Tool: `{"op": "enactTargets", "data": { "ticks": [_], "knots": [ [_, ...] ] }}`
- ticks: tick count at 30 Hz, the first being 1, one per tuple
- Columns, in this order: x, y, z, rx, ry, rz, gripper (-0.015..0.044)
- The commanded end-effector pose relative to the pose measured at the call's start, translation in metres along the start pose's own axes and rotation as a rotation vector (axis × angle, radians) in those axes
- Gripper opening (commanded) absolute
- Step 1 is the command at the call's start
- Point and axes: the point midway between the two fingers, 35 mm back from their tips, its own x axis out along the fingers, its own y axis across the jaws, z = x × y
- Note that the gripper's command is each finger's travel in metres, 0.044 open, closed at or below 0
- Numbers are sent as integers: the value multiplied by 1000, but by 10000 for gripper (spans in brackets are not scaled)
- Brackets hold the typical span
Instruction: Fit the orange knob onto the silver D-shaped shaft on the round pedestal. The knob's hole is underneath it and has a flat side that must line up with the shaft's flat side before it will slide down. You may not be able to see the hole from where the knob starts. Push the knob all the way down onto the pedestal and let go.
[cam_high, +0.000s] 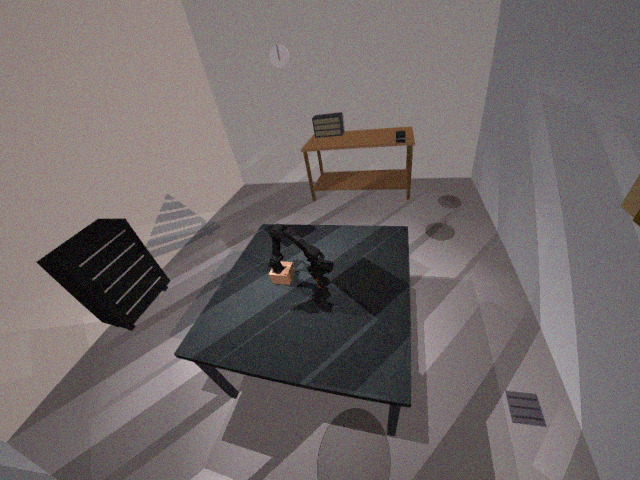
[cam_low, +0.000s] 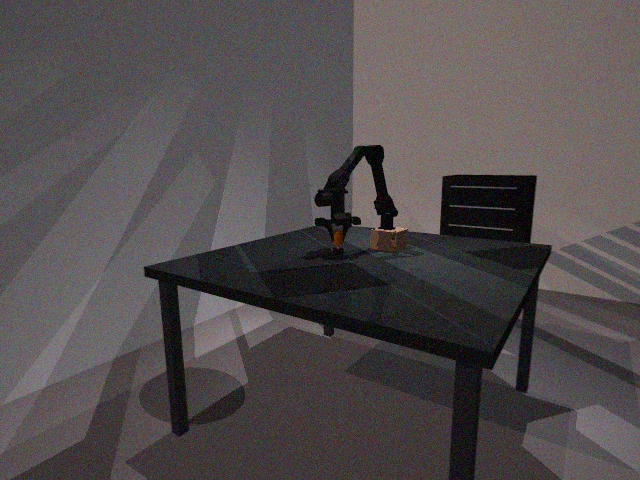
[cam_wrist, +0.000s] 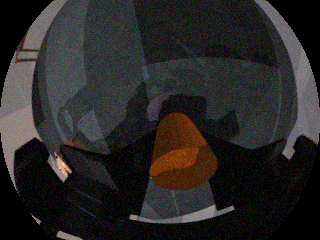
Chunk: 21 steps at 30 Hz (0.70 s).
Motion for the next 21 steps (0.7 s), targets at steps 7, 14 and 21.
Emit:
{"op": "enactTargets", "data": {
  "ticks": [7, 14, 21],
  "knots": [
    [0, -1, 0, -32, -2, -6, 0],
    [1, 2, -1, -32, -1, -5, 0],
    [2, 2, -2, -32, -1, -5, 0]
  ]
}}
